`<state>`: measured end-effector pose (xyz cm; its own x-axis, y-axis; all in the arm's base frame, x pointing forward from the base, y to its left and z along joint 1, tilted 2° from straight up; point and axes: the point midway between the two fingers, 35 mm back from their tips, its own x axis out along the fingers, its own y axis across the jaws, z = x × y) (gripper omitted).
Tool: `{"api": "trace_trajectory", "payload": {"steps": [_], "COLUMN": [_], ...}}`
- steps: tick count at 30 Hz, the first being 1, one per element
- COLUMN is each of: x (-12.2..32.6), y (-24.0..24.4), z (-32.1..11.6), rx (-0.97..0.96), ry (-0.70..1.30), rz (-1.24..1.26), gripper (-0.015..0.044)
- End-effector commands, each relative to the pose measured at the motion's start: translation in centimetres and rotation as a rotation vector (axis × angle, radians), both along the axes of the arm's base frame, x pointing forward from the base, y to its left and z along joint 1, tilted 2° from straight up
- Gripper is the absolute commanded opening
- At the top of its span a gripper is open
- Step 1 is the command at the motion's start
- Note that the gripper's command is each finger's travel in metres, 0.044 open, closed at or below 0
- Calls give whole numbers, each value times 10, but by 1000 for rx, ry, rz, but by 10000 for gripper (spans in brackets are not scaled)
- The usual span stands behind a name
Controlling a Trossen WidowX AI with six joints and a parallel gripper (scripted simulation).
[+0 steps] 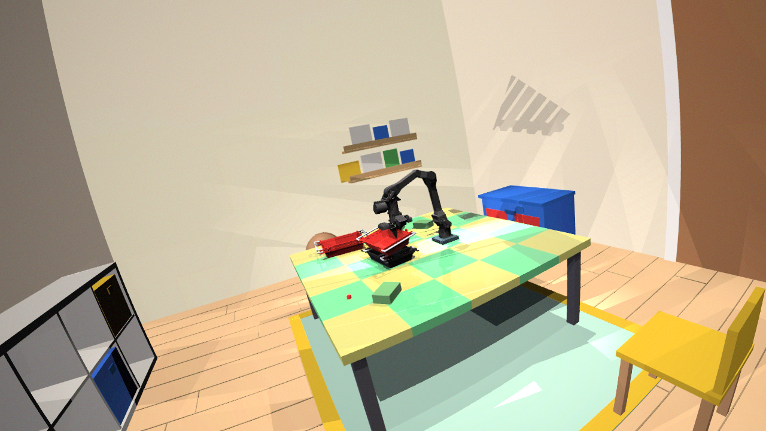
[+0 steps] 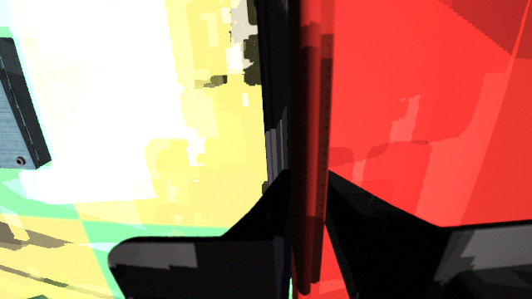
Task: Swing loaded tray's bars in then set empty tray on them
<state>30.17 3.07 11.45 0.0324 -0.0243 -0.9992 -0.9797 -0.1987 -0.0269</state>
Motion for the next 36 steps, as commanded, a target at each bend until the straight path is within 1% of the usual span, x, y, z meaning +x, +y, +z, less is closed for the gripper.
{"api": "trace_trajectory", "payload": {"steps": [1, 12, 13, 22, 36], "x": [-3, -3, 0, -6, -6], "y": [-1, -1, 0, -2, -2], "z": [-5, -5, 0, -14, -14], "rx": [-5, -5, 0, -5, -5], "ry": [24, 24, 1, 24, 25], "rz": [5, 5, 0, 5, 5], "gripper": [0, 0, 0, 0, 0]}}
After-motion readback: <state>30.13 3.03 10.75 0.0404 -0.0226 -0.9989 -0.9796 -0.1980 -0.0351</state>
